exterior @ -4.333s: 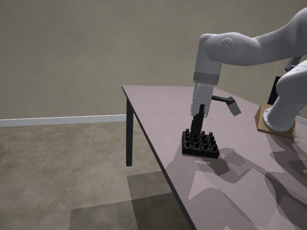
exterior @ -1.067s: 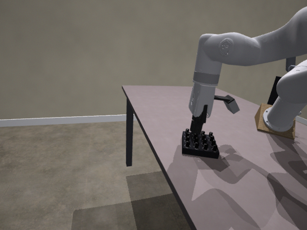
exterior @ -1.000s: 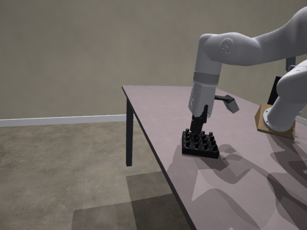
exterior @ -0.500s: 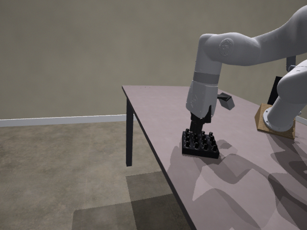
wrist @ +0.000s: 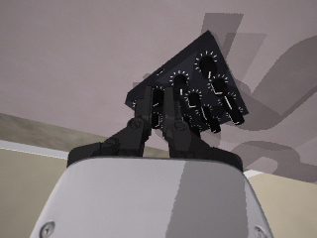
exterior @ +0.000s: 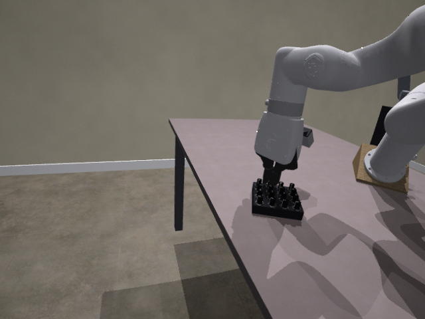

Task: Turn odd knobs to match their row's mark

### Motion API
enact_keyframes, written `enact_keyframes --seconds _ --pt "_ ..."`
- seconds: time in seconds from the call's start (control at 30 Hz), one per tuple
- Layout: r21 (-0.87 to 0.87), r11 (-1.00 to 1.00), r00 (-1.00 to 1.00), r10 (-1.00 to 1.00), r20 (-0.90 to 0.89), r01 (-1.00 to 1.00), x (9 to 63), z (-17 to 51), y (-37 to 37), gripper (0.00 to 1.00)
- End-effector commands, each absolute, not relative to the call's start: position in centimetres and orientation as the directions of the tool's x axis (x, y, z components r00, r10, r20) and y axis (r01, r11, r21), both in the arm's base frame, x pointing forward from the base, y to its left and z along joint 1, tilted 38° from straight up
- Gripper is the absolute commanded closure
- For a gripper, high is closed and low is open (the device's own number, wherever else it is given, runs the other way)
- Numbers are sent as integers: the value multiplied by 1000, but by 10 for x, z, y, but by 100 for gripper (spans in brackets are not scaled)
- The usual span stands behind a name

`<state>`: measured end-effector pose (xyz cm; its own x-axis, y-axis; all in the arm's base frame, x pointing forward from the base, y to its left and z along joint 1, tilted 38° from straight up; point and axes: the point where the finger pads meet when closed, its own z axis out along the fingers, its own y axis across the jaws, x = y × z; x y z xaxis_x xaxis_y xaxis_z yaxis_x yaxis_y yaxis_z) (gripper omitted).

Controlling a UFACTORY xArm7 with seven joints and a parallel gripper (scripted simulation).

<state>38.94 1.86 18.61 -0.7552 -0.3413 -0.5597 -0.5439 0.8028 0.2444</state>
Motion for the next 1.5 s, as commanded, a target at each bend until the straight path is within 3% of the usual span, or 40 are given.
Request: enact_keyframes --seconds 0.0,0.73,1.47 --pt "180 761 -689 -425 -587 -623 390 187 18 92" --pt "-97 495 -344 -718 -606 -863 390 187 18 92" --pt "-219 339 -161 -803 -573 -915 390 187 18 92"
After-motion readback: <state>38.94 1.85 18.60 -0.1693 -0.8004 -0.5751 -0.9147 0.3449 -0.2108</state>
